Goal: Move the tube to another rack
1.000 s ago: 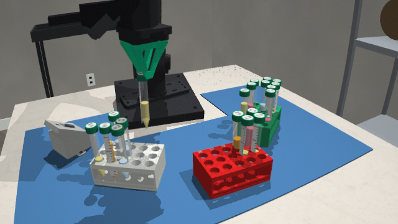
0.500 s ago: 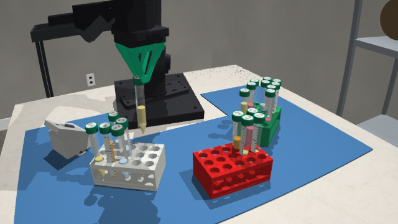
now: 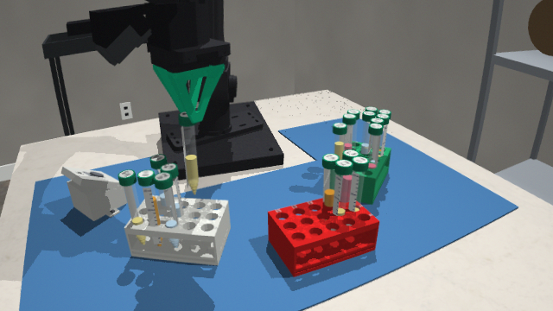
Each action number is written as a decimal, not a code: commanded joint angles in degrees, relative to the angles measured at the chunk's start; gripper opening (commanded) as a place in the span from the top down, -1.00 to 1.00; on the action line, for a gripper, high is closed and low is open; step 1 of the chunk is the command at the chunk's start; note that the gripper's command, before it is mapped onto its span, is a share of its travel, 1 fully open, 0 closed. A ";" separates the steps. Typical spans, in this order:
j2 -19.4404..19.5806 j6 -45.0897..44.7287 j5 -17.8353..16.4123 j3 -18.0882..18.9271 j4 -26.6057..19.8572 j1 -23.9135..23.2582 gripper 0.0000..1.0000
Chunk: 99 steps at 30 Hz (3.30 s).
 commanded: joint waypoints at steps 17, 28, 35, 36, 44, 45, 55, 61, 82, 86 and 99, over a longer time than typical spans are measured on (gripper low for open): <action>5.01 -0.83 -0.10 6.97 -0.62 -0.84 1.00; 8.01 -1.19 -0.16 10.53 -1.19 -1.22 1.00; 8.00 -1.19 -0.16 10.52 -1.18 -1.21 1.00; 8.00 -1.19 -0.16 10.52 -1.18 -1.21 1.00; 8.01 -1.19 -0.16 10.53 -1.19 -1.21 1.00; 8.01 -1.19 -0.16 10.53 -1.19 -1.21 1.00; 8.17 -0.97 -0.12 10.75 -1.23 -0.99 1.00; 8.36 -0.70 -0.08 10.99 -1.26 -0.72 1.00; 8.54 -0.65 -0.07 9.85 0.05 -0.67 1.00; 8.56 -0.65 -0.07 9.74 0.18 -0.67 1.00; 8.58 -0.61 -0.06 8.77 1.18 -0.62 1.00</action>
